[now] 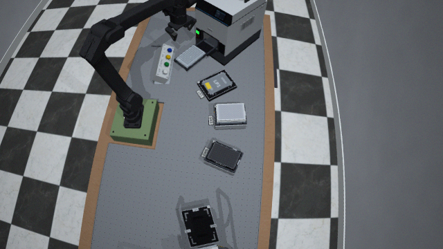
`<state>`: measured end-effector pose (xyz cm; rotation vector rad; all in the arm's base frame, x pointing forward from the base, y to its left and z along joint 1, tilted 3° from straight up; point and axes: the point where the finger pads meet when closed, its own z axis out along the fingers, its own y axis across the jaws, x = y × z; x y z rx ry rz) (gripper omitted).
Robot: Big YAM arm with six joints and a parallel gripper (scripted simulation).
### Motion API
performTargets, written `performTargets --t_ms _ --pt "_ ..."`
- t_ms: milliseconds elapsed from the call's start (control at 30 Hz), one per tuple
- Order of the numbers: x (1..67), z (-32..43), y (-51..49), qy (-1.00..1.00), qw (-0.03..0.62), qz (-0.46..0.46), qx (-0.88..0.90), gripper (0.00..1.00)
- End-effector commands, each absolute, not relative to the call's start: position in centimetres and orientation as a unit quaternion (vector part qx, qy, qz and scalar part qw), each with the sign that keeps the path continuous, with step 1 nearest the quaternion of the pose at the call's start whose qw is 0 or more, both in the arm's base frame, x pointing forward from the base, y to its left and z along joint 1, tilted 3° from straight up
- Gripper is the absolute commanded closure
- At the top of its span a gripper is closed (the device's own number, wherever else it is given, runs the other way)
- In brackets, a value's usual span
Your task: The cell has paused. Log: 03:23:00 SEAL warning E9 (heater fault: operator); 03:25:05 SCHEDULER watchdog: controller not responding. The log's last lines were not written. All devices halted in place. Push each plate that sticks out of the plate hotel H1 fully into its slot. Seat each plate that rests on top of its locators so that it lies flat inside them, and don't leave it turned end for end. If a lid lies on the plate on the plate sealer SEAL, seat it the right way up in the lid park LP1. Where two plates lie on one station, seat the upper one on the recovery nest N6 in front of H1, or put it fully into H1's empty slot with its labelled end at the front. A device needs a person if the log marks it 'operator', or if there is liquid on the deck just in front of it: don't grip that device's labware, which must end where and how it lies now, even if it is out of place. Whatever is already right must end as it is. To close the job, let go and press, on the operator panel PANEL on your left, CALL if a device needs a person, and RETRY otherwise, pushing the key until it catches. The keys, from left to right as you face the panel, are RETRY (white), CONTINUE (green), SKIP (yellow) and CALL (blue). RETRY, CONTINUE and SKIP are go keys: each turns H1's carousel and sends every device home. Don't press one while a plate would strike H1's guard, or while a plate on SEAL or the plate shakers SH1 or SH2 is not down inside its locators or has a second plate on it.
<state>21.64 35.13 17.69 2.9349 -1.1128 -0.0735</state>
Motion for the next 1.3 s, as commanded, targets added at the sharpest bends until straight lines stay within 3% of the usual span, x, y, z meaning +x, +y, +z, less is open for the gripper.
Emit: performTargets --t_ms 0,1267 --pt "21.8 16.3 35.4 -0.348 0.001 -0.025 0.937 0.00" --pt "22.1 15.9 36.0 -0.352 -0.016 -0.021 0.936 0.00"
